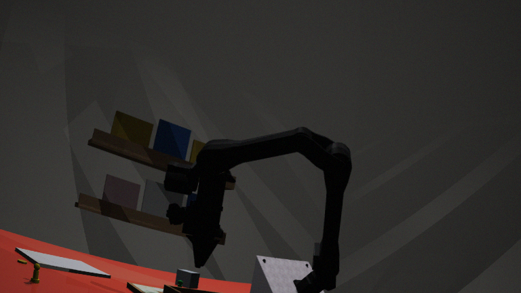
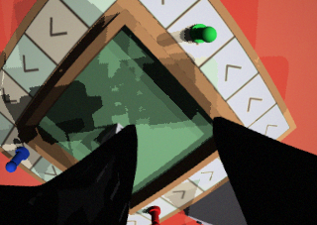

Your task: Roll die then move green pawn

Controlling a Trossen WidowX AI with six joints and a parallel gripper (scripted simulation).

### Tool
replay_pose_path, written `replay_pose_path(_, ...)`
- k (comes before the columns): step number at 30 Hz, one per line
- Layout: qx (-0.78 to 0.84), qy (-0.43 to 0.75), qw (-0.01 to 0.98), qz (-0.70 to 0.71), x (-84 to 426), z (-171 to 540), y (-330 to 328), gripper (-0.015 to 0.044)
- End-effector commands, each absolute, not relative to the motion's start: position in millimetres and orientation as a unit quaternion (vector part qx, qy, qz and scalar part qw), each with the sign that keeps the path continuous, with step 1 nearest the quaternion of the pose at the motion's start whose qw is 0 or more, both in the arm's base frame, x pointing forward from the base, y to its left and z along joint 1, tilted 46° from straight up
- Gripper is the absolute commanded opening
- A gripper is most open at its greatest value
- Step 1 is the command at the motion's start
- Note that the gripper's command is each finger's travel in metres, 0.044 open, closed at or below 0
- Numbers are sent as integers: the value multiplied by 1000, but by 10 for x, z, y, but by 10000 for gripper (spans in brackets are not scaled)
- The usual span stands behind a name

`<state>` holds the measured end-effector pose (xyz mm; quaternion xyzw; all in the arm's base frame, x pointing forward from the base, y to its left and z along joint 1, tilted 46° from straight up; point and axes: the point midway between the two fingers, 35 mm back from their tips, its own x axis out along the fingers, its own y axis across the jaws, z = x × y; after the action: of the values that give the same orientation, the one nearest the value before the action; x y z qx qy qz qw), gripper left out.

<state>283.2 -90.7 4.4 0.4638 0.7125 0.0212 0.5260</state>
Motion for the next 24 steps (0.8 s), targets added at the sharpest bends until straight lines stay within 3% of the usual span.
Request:
replay_pose_path(1, 289, 658, 651, 246, 2907, -306, -1136, 200)
replay_pose_path(6, 192, 608, 689, 345, 2925, -471, -1212, 200)
replay_pose_path(24, 192, 608, 689, 345, 2932, -534, -1130, 200)
